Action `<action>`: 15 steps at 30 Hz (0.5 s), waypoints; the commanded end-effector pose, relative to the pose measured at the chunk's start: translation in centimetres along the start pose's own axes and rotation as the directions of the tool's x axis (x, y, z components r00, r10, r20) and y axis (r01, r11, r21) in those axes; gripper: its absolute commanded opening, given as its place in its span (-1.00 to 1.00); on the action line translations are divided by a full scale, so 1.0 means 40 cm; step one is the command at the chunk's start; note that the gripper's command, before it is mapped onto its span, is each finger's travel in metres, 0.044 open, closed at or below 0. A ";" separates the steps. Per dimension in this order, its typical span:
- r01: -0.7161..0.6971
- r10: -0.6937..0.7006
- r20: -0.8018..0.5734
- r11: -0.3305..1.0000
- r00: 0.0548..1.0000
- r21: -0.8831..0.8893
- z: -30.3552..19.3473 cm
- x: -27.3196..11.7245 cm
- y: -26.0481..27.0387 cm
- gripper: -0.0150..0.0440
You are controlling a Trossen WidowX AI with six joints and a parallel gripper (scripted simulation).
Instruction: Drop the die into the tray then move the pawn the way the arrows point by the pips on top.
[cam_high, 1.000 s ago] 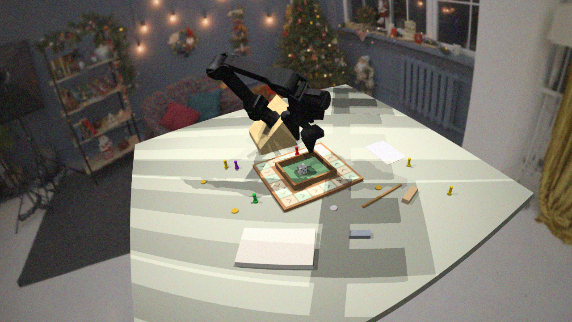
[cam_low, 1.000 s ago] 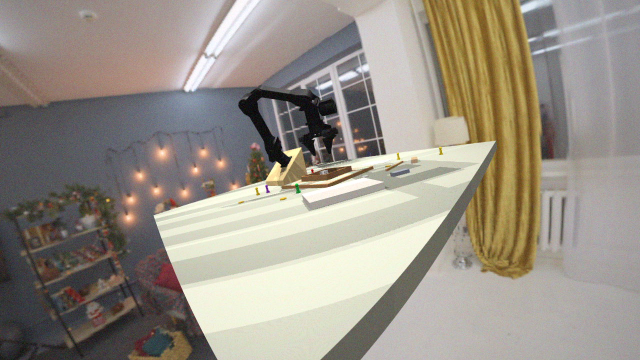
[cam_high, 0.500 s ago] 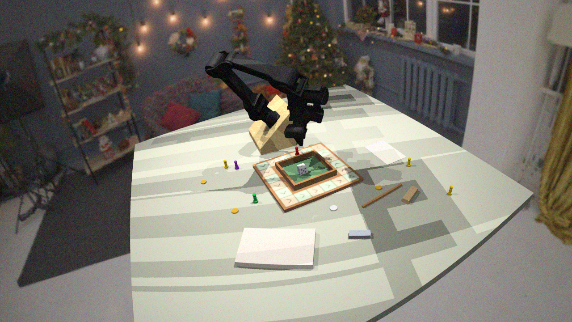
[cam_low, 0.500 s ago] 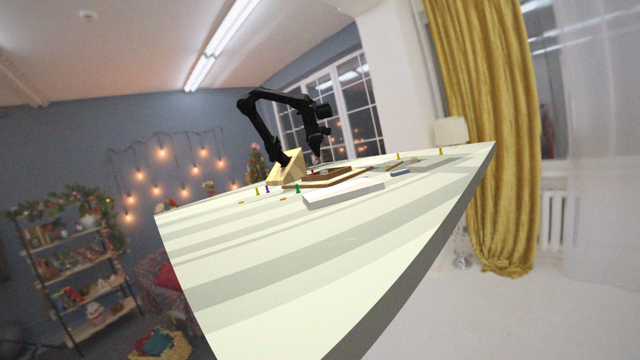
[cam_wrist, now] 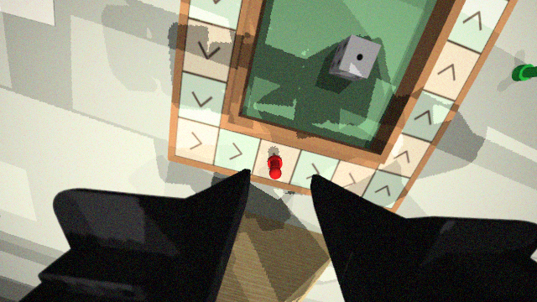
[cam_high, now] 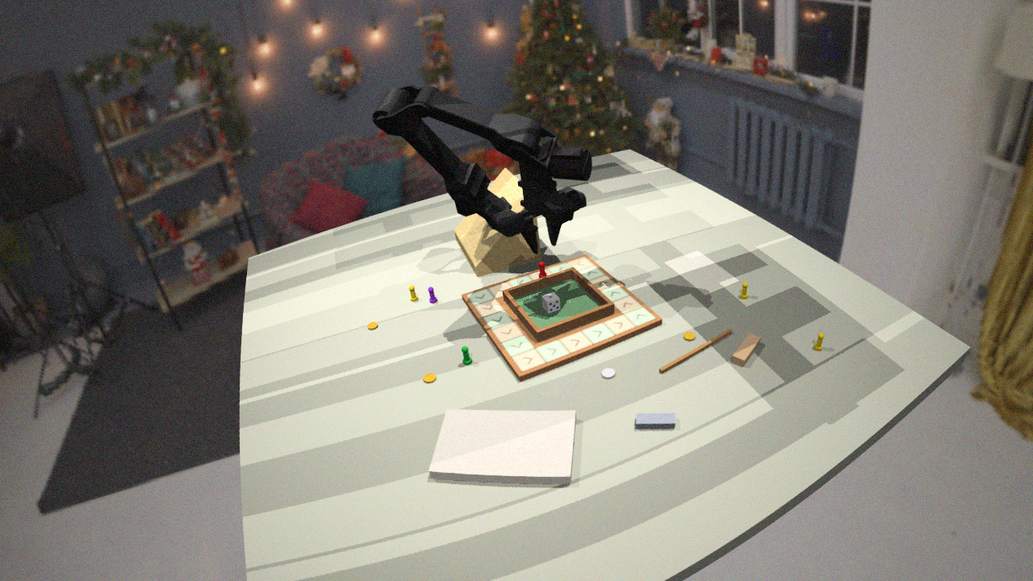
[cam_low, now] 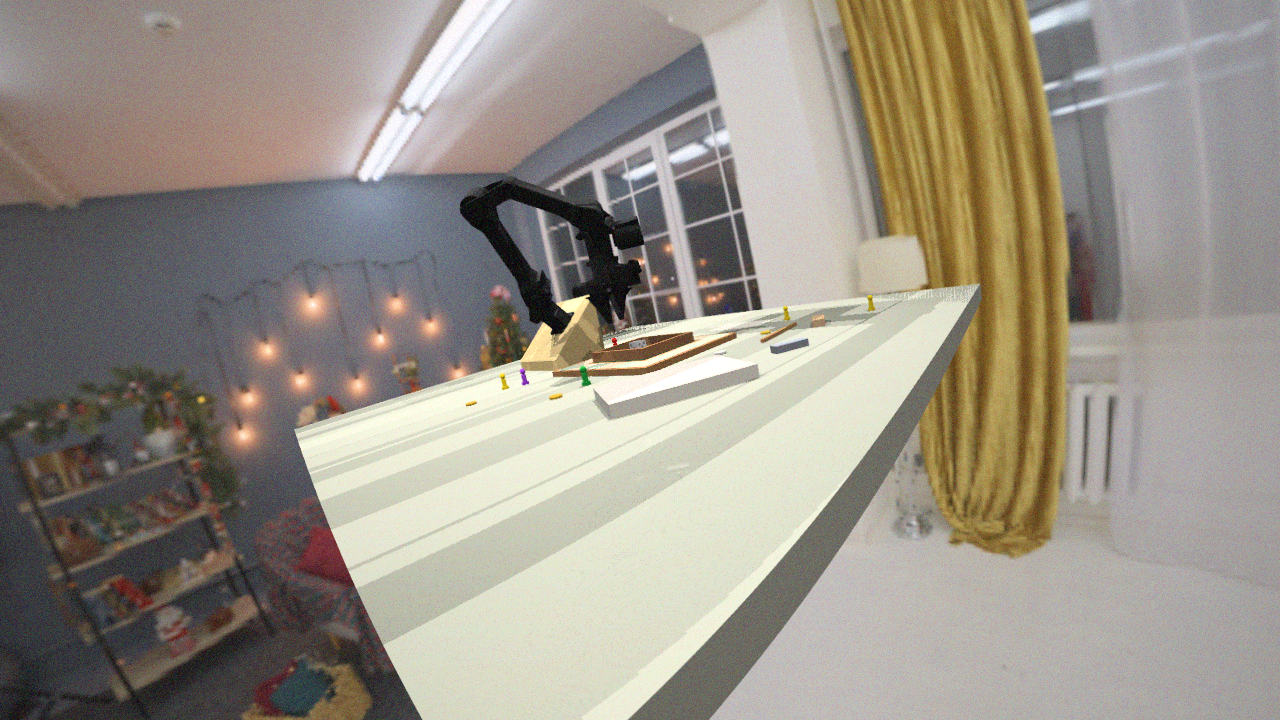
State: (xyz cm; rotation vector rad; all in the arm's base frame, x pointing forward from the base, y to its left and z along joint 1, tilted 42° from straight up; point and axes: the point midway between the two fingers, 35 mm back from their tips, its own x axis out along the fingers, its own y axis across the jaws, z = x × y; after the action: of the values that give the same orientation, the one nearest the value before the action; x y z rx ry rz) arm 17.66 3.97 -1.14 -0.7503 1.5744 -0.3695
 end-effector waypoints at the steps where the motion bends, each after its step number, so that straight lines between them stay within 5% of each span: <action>1: 0.010 -0.010 -0.001 0.974 1.000 0.227 -0.045 0.017 0.007 0.19; 15: 0.011 -0.011 -0.001 0.974 1.000 0.227 -0.048 0.055 0.003 0.19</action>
State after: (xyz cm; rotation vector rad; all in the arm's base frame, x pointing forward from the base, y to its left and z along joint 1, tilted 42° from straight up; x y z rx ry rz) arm 16.03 2.97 -2.04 -0.5714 1.4932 -0.5443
